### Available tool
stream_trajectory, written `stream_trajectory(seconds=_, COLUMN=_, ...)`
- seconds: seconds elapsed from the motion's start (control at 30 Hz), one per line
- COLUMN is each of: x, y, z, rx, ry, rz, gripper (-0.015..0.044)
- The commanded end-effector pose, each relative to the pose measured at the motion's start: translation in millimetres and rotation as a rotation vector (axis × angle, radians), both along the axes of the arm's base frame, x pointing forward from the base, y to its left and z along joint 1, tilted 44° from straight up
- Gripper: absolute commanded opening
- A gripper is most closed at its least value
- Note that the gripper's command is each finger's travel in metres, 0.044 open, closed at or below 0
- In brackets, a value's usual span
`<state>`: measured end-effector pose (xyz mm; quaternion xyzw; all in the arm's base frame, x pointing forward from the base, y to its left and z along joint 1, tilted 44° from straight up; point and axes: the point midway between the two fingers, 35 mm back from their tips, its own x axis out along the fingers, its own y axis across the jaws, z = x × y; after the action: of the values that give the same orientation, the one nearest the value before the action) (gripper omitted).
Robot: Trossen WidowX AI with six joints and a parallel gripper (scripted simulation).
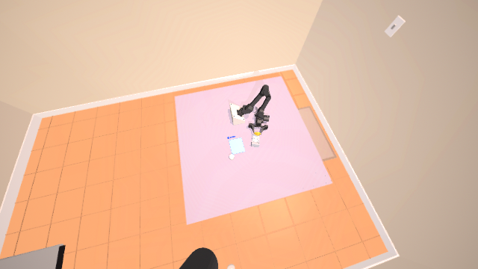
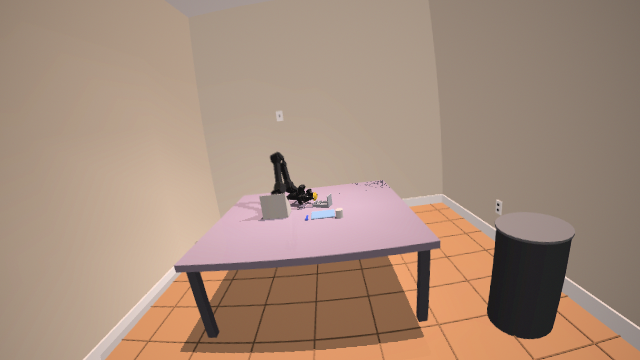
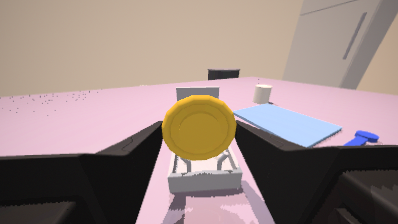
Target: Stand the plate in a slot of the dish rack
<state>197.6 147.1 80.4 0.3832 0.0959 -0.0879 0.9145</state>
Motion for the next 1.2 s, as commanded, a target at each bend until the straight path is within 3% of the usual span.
stream_trajectory(seconds=0.0, x=4.5, y=-2.0, z=-5.9, rx=-0.011, ry=0.005, rz=-0.001, gripper=0.0000)
stream_trajectory(seconds=1.17, x=15.7, y=2.8, z=-20.4, rx=0.027, ry=-0.010, rz=0.001, gripper=0.0000)
